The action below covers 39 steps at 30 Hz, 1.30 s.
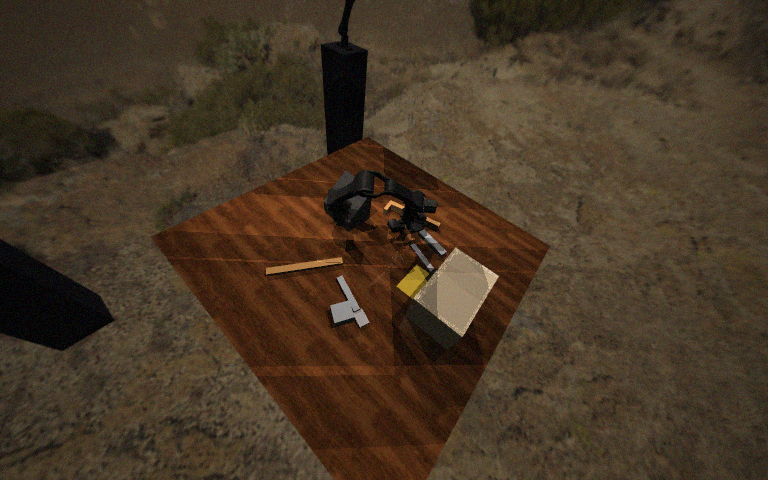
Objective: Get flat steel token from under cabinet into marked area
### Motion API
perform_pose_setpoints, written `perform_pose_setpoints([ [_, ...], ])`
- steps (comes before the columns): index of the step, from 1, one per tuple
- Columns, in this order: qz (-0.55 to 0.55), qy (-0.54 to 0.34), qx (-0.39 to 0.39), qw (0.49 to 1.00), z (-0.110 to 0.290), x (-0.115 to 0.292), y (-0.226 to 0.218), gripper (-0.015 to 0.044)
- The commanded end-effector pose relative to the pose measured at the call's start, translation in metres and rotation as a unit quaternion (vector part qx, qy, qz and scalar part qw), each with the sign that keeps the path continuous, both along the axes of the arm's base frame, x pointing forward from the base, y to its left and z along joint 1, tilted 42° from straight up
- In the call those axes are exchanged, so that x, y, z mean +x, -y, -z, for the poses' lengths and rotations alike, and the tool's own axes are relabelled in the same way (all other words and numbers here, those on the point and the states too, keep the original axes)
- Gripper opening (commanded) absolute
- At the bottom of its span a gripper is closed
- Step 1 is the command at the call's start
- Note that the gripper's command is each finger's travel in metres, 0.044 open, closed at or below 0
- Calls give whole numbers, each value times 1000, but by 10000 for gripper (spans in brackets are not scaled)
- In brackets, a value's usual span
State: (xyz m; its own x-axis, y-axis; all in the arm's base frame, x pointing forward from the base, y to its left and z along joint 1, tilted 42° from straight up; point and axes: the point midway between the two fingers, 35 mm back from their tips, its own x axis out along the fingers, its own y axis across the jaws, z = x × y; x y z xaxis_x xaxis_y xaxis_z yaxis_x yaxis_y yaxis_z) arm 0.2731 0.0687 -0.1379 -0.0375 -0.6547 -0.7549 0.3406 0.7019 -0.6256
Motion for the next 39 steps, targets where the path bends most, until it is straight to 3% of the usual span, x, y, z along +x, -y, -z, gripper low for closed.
perform_pose_setpoints([
  [1,1,1,2,1000,-2,11,3,0],
  [39,0,1,1,1000,-14,64,19,0],
])
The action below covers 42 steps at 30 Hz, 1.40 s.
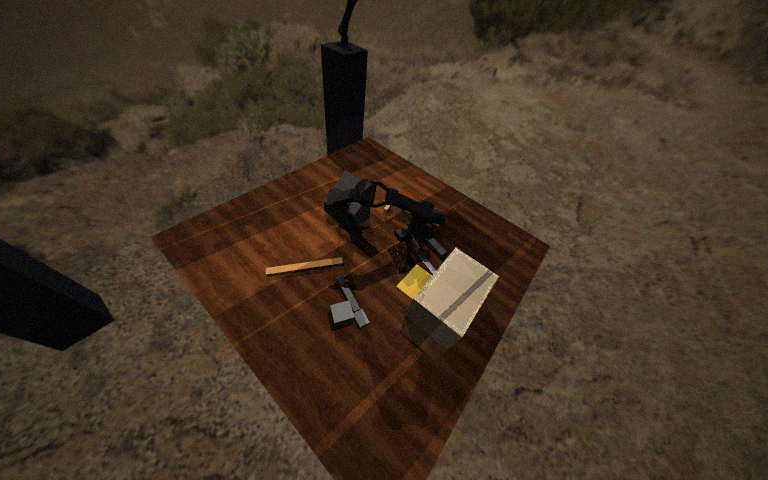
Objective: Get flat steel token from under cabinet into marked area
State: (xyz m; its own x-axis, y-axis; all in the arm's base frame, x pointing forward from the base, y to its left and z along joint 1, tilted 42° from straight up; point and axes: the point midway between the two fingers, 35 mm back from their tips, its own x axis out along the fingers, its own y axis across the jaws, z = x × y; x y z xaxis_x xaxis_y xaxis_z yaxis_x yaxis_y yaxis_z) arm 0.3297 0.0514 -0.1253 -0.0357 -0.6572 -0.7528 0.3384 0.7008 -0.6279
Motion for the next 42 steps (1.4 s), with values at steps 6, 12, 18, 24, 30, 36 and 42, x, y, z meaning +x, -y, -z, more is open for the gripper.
perform_pose_setpoints([
  [6,1,2,2,1000,-3,15,4,0],
  [12,1,2,2,1000,-4,22,6,0],
  [18,1,2,2,1000,-6,28,8,0],
  [24,1,2,2,1000,-7,35,10,0],
  [30,1,2,2,1000,-9,42,11,0],
  [36,1,2,2,1000,-10,48,13,0],
  [42,1,3,2,1000,-12,54,15,0],
])
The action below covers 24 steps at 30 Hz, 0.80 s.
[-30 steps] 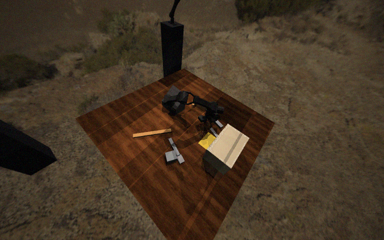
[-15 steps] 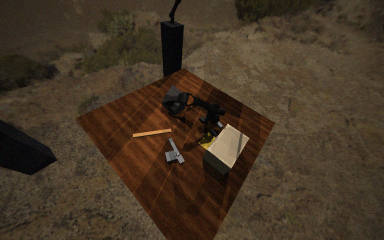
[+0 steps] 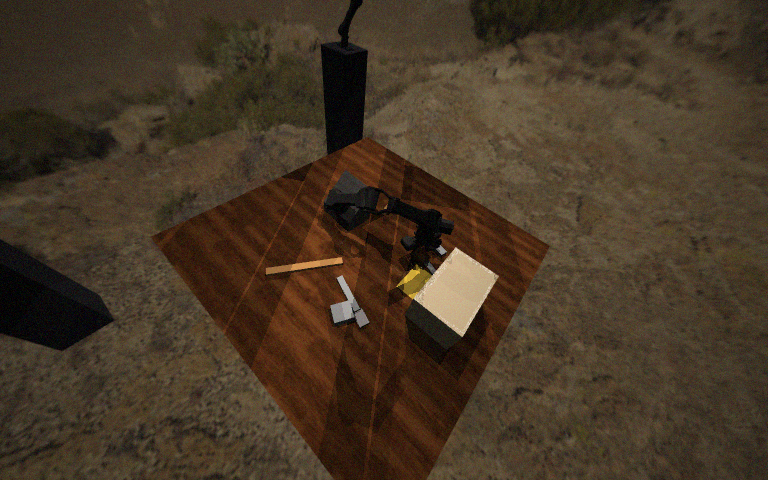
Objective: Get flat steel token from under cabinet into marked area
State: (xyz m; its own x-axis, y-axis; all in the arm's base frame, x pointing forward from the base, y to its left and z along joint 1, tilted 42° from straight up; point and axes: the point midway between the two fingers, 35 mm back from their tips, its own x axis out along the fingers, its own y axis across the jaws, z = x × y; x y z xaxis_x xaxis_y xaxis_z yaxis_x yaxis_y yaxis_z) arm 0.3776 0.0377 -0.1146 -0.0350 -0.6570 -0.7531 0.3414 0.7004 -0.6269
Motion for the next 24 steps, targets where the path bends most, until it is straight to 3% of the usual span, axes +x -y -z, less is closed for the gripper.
perform_pose_setpoints([
  [1,1,1,1,1000,-1,7,2,0],
  [24,1,2,1,1000,-8,18,11,0],
])
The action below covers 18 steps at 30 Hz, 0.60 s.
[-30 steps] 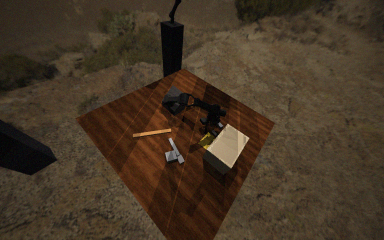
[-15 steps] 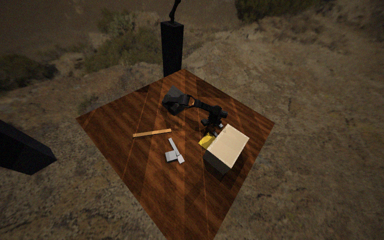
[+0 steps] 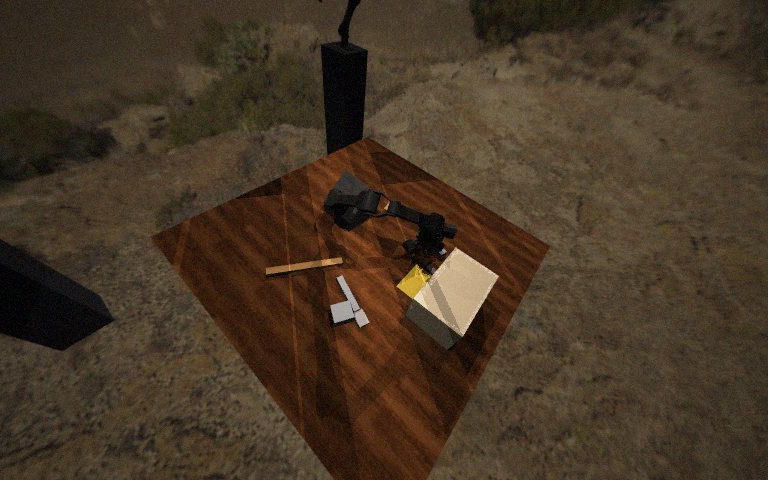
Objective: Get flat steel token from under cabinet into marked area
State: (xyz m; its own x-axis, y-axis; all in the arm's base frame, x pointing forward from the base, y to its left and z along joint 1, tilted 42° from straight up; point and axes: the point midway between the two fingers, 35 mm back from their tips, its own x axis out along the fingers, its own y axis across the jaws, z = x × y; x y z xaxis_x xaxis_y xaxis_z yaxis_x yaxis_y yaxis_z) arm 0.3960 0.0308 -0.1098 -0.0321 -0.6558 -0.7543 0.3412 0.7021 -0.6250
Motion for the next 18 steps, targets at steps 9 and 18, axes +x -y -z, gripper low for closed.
perform_pose_setpoints([
  [9,2,0,0,1000,-9,-4,12,0],
  [18,2,0,-1,1000,-15,-7,19,0],
])
